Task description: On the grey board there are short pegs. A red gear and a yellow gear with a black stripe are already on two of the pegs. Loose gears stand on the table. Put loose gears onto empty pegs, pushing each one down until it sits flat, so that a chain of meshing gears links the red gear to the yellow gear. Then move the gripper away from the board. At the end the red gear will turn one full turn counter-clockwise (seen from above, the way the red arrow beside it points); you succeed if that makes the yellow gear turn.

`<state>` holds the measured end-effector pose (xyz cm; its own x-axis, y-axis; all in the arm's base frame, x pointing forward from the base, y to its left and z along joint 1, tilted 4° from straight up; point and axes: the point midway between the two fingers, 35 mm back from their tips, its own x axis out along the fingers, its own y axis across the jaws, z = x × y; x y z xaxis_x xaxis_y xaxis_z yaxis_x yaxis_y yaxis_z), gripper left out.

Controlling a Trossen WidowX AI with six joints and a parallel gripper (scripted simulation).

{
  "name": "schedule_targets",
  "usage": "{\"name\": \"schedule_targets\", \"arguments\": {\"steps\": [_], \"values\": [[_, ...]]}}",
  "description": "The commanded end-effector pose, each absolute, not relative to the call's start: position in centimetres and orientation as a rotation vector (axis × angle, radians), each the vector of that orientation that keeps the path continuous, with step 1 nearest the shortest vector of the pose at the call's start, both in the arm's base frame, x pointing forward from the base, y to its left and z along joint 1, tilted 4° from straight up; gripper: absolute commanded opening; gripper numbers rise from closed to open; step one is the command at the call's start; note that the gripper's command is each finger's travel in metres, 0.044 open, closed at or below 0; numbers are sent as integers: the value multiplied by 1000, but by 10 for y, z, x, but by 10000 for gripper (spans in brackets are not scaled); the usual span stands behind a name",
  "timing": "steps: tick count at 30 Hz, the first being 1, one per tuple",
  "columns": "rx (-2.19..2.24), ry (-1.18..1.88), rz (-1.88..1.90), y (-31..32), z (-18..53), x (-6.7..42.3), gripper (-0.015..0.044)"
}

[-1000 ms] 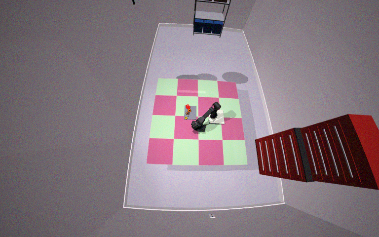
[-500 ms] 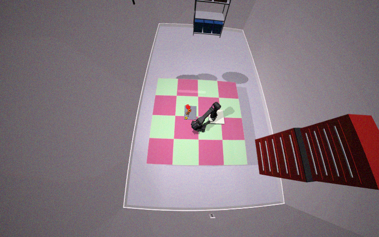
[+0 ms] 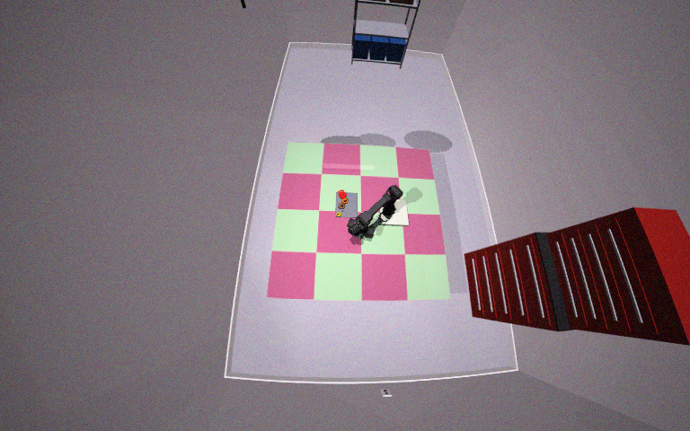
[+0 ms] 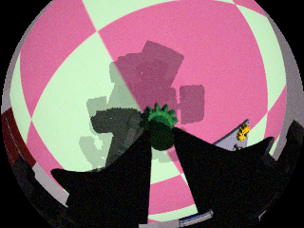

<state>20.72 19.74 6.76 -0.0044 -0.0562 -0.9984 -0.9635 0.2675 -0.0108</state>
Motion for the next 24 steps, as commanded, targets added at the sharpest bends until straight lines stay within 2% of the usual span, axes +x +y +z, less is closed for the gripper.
{"name": "schedule_targets", "arguments": {"steps": [1,24], "values": [[-1040,1362,975,199,76,207,0],[-1039,1362,975,201,126,208,0]]}}
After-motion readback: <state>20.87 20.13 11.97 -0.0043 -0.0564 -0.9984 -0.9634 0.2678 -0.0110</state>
